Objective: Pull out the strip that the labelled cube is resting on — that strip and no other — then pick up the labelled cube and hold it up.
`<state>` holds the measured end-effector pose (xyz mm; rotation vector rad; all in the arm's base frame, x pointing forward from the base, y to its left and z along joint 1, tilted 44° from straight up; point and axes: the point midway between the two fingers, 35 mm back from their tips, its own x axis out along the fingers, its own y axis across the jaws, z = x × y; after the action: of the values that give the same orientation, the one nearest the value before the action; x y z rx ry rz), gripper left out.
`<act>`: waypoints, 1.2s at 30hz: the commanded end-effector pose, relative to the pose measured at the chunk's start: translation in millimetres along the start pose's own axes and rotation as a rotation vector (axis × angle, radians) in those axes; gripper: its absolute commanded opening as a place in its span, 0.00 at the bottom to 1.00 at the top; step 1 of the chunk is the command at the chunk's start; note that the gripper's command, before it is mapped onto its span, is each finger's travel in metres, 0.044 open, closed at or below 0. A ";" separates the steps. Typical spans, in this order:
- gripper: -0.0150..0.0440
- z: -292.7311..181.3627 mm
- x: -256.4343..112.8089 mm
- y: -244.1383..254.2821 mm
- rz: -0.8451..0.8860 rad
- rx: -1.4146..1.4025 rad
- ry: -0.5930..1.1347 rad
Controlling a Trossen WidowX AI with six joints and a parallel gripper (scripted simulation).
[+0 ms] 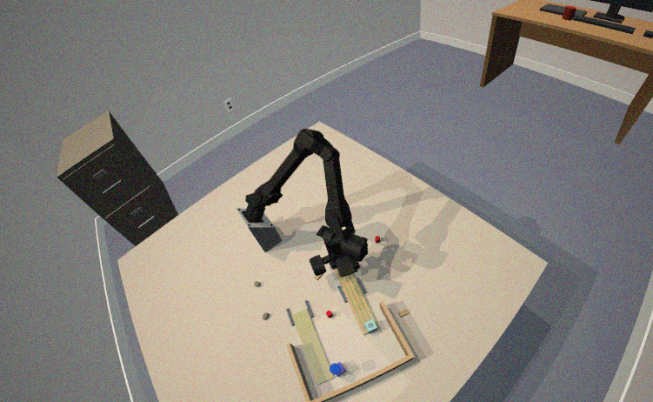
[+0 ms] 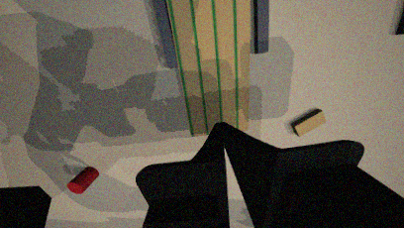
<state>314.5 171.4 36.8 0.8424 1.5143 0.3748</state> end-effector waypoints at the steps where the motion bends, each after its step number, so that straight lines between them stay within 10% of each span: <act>1: 0.25 -14.1 6.2 -1.0 -0.006 0.001 0.029; 36: 0.25 -65.7 5.4 -2.5 -0.006 0.003 0.031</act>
<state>265.3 183.8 45.4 0.8456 1.5068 0.3746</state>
